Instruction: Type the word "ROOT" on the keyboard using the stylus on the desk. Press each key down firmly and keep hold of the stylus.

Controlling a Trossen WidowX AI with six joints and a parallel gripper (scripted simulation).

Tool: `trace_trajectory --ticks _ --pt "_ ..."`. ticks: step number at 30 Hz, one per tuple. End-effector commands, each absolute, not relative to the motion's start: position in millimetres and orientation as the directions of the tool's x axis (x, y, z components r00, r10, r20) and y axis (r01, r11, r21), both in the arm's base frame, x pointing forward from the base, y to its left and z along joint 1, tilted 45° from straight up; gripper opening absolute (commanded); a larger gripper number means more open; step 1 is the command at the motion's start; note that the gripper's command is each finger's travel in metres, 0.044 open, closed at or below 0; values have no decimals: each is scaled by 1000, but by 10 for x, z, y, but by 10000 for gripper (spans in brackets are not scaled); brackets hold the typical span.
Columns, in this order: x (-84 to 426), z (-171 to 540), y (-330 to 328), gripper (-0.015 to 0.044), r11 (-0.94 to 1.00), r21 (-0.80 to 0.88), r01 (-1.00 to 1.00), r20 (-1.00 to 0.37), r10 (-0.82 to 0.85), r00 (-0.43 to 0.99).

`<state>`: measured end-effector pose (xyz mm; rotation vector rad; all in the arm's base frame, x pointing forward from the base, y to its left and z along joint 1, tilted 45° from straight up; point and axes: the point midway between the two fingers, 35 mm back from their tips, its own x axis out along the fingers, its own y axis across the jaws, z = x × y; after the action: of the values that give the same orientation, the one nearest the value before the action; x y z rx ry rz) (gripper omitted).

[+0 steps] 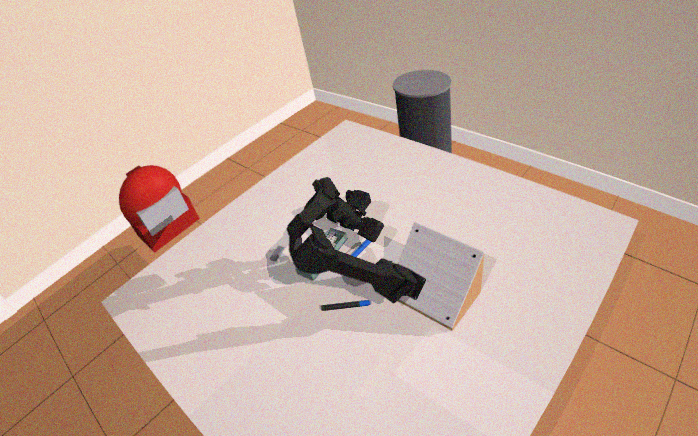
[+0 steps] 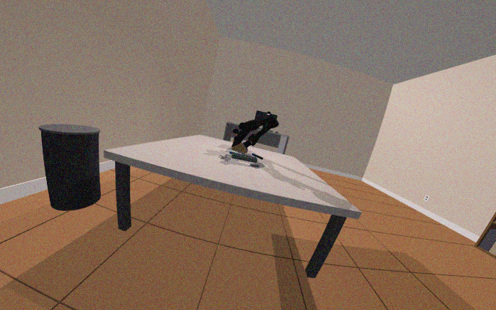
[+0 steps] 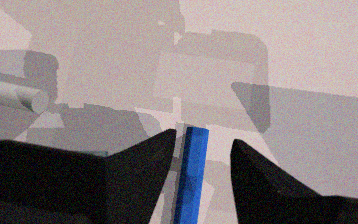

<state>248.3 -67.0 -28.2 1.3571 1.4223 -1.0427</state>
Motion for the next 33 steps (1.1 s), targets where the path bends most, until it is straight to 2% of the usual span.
trace_trajectory --ticks 1,5,8,13,17,19,33 --pt "2501 -253 -704 150 52 8 999 -969 248 -6" --pt "2459 -287 -660 150 69 -17 997 -954 297 -37" --pt "2367 -316 -577 150 146 -74 987 -866 480 -136" --pt "2329 -252 -489 150 190 -61 980 -612 769 -187" --pt "2428 -166 -527 150 111 -5 994 -365 925 -105" --pt "2482 -145 -566 150 63 11 998 -286 957 -57" --pt "2490 -147 -567 150 56 13 998 -276 960 -51"
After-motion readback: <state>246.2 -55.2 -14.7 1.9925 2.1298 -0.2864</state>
